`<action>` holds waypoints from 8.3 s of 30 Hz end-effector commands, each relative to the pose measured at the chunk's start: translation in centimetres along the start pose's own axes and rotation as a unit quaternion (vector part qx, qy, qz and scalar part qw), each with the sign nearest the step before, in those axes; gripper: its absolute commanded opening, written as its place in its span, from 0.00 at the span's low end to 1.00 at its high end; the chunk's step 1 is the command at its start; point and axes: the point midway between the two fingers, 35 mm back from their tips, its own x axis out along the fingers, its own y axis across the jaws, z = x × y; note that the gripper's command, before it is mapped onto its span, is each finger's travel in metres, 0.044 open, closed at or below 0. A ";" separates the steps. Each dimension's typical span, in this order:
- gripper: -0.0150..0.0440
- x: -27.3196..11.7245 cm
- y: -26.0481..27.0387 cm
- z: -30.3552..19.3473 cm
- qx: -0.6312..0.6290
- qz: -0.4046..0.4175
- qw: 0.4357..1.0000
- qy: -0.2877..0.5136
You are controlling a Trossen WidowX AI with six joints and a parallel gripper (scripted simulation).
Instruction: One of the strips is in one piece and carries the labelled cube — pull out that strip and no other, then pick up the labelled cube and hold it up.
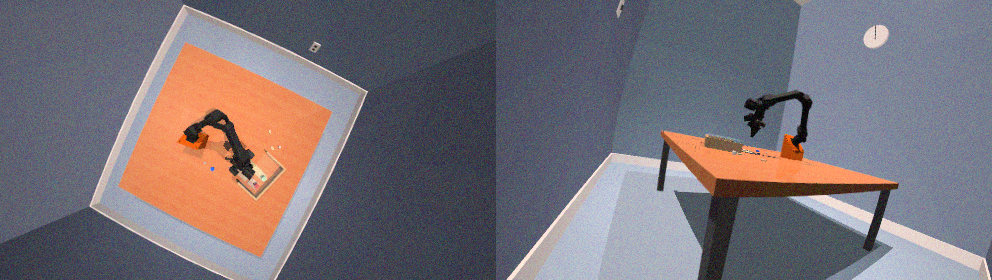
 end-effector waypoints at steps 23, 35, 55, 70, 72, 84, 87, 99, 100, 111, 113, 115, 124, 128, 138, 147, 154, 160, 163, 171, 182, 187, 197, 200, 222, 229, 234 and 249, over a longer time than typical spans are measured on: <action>0.25 4.2 0.4 -0.6 0.014 -0.019 0.997 0.067; 0.25 6.2 0.3 -0.9 0.014 -0.019 0.997 0.067; 0.25 8.8 0.4 -1.4 0.014 -0.017 0.997 0.068; 0.25 8.8 0.4 -1.4 0.014 -0.017 0.997 0.068; 0.25 8.8 0.4 -1.4 0.014 -0.017 0.997 0.068; 0.25 8.9 0.4 -1.4 0.014 -0.017 0.997 0.068; 0.25 8.9 0.4 -1.4 0.014 -0.017 0.997 0.068; 0.25 9.0 0.4 -1.4 0.014 -0.017 0.997 0.068; 0.25 9.0 0.4 -1.4 0.014 -0.017 0.997 0.068; 0.25 9.0 0.4 -1.4 0.014 -0.017 0.997 0.068; 0.25 9.1 0.4 -1.4 0.014 -0.017 0.997 0.068; 0.25 9.1 0.4 -1.4 0.014 -0.017 0.997 0.068; 0.25 9.2 0.4 -1.4 0.014 -0.017 0.997 0.068; 0.25 9.2 0.4 -1.4 0.014 -0.017 0.997 0.068; 0.25 9.3 0.4 -1.4 0.014 -0.017 0.997 0.068; 0.25 9.4 0.4 -1.4 0.014 -0.017 0.997 0.068; 0.25 9.3 0.4 -2.1 0.014 -0.017 0.997 0.068; 0.25 9.2 0.4 -3.1 0.014 -0.017 0.997 0.068; 0.25 9.2 0.4 -3.5 0.014 -0.017 0.997 0.069; 0.25 9.1 0.4 -4.7 0.015 -0.017 0.997 0.069; 0.25 8.9 0.4 -6.3 0.015 -0.017 0.997 0.069; 0.25 8.9 0.4 -6.9 0.015 -0.017 0.997 0.070; 0.25 8.8 0.4 -8.2 0.016 -0.017 0.997 0.070; 0.25 8.7 0.4 -8.6 0.016 -0.017 0.997 0.070; 0.25 8.4 0.4 -11.2 0.016 -0.017 0.997 0.071; 0.25 8.3 0.4 -11.9 0.017 -0.017 0.997 0.071; 0.25 8.2 0.4 -12.4 0.017 -0.017 0.997 0.071; 0.25 8.0 0.4 -13.9 0.017 -0.017 0.997 0.071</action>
